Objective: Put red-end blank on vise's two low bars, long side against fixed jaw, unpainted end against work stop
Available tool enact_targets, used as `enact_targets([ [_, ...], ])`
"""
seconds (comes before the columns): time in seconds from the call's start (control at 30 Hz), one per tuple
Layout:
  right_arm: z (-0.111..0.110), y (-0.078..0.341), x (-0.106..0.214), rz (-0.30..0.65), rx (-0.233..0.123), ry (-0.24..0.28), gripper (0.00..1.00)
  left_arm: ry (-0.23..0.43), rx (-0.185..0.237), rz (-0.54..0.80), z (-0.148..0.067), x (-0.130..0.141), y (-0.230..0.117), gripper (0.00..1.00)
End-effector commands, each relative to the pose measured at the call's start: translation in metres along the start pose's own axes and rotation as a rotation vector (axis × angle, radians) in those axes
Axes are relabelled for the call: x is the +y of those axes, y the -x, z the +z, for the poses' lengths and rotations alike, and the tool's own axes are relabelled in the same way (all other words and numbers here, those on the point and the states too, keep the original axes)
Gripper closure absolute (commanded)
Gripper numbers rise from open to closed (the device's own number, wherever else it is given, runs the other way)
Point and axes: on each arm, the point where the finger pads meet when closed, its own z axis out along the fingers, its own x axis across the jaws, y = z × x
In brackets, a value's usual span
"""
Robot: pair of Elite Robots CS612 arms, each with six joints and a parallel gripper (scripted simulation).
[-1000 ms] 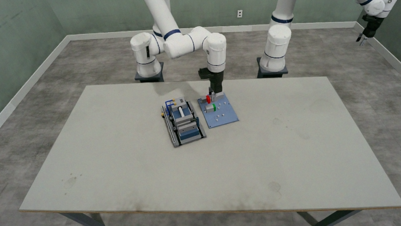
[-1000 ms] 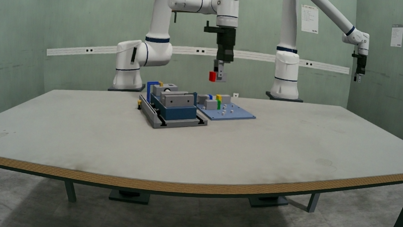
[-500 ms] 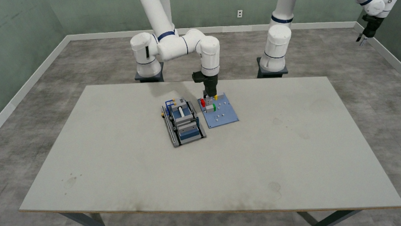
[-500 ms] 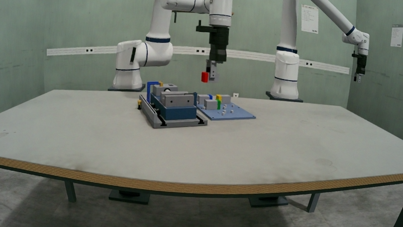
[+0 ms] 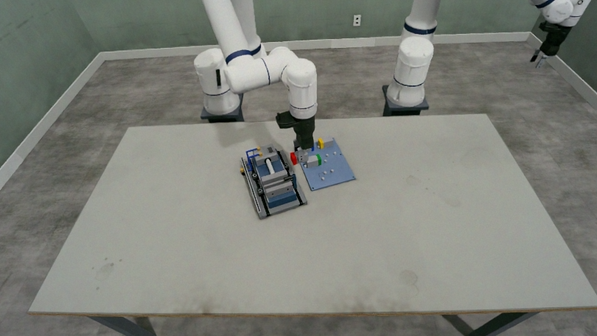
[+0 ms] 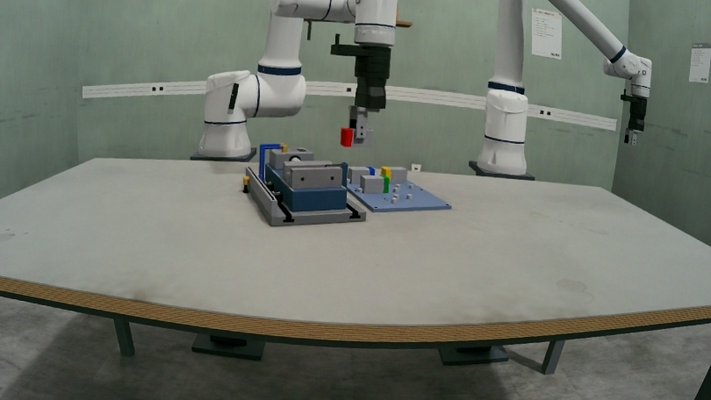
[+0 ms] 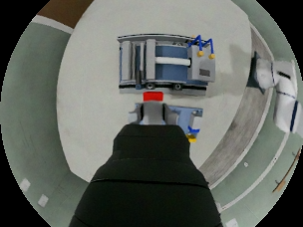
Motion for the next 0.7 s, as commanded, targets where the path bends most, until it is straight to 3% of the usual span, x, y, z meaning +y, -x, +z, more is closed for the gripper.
enact_targets([
  [0.0, -0.001, 0.003, -0.008, 0.000, -0.002, 0.000, 1.00, 0.002, 0.000, 0.000, -0.001, 0.001, 0.000, 0.00],
  [0.67, 0.000, 0.020, -0.059, 0.000, -0.002, 0.000, 1.00, 0.002, 0.000, 0.000, -0.001, 0.001, 0.000, 0.00],
])
